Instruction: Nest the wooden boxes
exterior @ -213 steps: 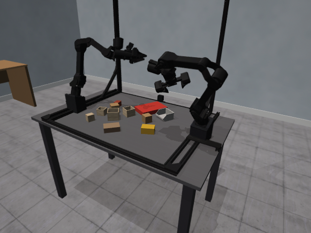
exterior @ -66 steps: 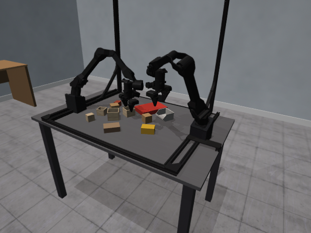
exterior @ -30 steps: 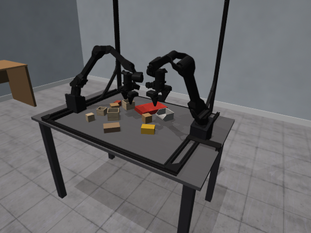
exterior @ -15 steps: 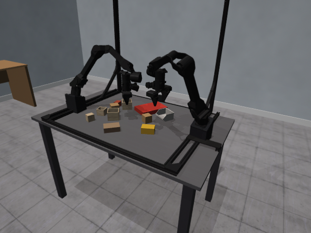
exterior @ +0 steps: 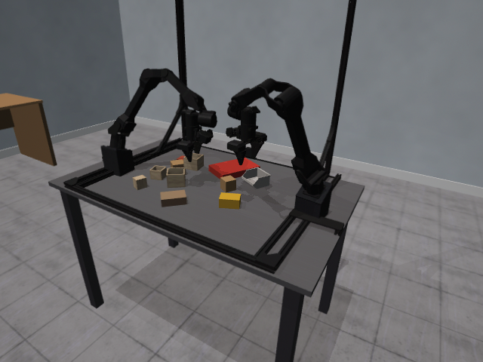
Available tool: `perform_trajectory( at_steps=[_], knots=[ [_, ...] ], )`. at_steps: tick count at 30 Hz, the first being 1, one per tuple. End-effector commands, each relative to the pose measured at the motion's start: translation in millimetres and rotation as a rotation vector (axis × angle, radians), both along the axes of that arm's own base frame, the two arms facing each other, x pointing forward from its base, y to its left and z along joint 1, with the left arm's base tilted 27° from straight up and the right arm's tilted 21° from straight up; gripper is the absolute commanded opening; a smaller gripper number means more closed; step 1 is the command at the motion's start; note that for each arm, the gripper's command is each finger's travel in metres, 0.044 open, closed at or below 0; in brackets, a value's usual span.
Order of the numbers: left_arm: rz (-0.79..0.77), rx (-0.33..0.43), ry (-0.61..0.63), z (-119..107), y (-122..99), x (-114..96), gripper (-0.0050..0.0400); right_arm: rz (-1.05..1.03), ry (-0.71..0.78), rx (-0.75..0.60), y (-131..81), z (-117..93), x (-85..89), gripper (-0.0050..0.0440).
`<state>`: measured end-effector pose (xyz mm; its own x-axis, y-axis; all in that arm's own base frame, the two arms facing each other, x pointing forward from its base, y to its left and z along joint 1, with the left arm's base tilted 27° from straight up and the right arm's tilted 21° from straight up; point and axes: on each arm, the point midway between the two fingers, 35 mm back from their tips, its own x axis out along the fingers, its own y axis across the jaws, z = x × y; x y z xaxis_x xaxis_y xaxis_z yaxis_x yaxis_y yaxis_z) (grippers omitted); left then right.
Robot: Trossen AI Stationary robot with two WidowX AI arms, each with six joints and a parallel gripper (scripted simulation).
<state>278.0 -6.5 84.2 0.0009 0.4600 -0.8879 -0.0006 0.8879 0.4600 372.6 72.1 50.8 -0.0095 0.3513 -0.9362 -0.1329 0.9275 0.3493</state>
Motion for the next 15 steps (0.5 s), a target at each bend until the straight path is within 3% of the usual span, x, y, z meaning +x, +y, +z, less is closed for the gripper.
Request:
perform_trajectory(
  at_steps=[1, 15],
  knots=[
    [0.0, 0.001, 0.001, 0, 0, 0, 0.04, -0.15, 0.051, -0.001, -7, 3, -3.3, 0.0],
    [0.0, 0.001, 0.001, 0, 0, 0, 0.04, -0.581, 0.212, -0.003, -21, 4, -10.6, 0.0]
  ],
)
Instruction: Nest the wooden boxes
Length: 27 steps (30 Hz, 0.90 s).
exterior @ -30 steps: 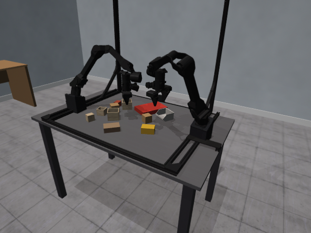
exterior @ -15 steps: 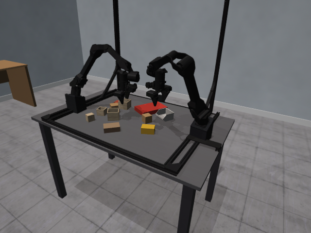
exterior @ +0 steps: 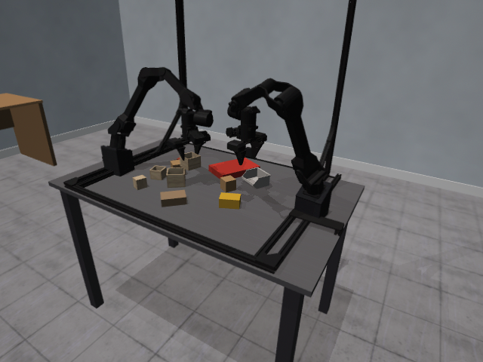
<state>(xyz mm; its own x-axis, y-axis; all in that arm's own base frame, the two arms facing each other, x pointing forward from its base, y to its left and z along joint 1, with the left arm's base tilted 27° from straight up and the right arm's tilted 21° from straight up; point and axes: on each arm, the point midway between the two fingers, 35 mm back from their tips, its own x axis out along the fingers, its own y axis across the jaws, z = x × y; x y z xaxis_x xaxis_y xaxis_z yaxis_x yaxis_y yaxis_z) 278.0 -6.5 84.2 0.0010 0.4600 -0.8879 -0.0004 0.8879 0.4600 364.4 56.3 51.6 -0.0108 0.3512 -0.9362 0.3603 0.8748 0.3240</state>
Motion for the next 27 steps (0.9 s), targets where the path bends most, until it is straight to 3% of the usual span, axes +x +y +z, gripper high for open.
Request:
perform_trajectory(
  at_steps=[1, 27],
  knots=[
    [0.0, 0.001, 0.001, 0, 0, 0, 0.04, -0.147, 0.047, 0.0, -6, 3, -3.1, 0.0],
    [0.0, 0.001, 0.001, 0, 0, 0, 0.04, -0.936, 0.344, -0.004, -30, 5, -18.2, 0.0]
  ],
)
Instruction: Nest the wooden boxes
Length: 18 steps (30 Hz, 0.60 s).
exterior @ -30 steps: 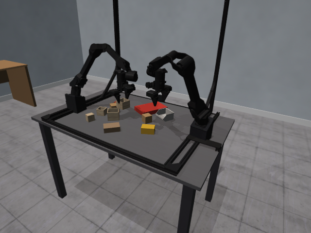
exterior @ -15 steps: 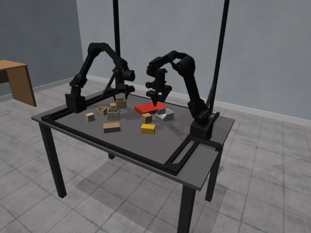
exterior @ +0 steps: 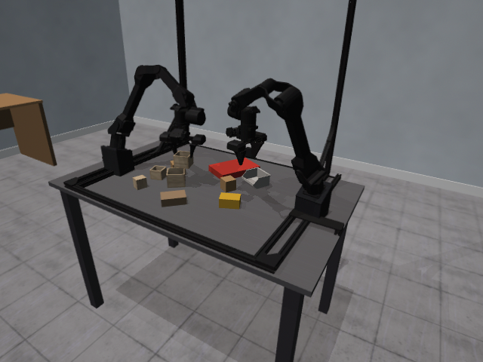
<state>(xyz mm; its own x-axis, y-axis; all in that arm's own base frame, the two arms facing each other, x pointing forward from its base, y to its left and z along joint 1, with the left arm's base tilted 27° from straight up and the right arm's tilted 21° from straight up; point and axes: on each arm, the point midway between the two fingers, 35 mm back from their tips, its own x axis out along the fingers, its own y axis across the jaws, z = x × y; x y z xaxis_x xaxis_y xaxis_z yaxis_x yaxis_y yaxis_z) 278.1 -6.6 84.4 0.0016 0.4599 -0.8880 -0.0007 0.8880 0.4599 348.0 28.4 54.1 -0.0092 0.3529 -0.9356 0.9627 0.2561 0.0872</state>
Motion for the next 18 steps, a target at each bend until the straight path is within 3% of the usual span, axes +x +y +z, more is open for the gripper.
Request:
perform_trajectory(
  at_steps=[1, 18],
  knots=[
    [0.0, 0.001, 0.002, 0, 0, 0, 0.04, -0.103, 0.031, 0.0, -3, 3, -2.5, 0.0],
    [0.0, 0.001, 0.002, 0, 0, 0, 0.04, -0.641, 0.234, -0.001, -18, 4, -13.9, 0.0]
  ],
)
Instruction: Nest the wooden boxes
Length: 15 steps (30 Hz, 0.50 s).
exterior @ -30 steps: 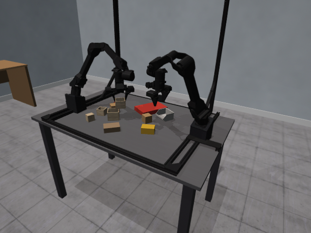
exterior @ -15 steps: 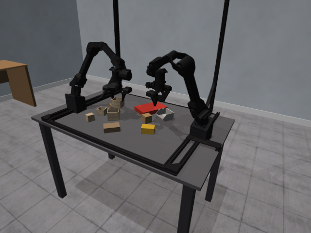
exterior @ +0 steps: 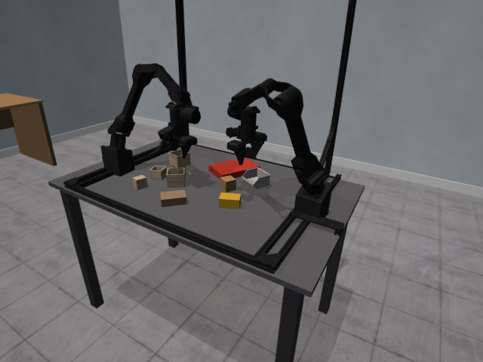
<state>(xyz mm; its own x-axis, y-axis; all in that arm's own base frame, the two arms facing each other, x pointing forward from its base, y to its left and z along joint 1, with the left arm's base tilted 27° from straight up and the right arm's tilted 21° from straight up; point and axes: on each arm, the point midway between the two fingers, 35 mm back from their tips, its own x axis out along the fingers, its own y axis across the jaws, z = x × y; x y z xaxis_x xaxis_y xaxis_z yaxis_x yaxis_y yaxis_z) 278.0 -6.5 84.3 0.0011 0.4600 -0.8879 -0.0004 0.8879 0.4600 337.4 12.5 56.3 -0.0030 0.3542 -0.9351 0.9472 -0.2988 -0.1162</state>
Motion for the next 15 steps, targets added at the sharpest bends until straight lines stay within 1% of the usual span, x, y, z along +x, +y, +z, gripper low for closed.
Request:
perform_trajectory(
  at_steps=[1, 13, 15],
  knots=[
    [0.0, 0.001, 0.001, 0, 0, 0, 0.04, -0.113, 0.041, 0.001, -3, 2, -4.1, 0.0],
    [0.0, 0.001, 0.001, 0, 0, 0, 0.04, -0.543, 0.204, 0.003, -14, 3, -13.7, 0.0],
    [0.0, 0.001, 0.001, 0, 0, 0, 0.04, -0.573, 0.215, 0.003, -15, 3, -14.4, 0.0]
  ],
)
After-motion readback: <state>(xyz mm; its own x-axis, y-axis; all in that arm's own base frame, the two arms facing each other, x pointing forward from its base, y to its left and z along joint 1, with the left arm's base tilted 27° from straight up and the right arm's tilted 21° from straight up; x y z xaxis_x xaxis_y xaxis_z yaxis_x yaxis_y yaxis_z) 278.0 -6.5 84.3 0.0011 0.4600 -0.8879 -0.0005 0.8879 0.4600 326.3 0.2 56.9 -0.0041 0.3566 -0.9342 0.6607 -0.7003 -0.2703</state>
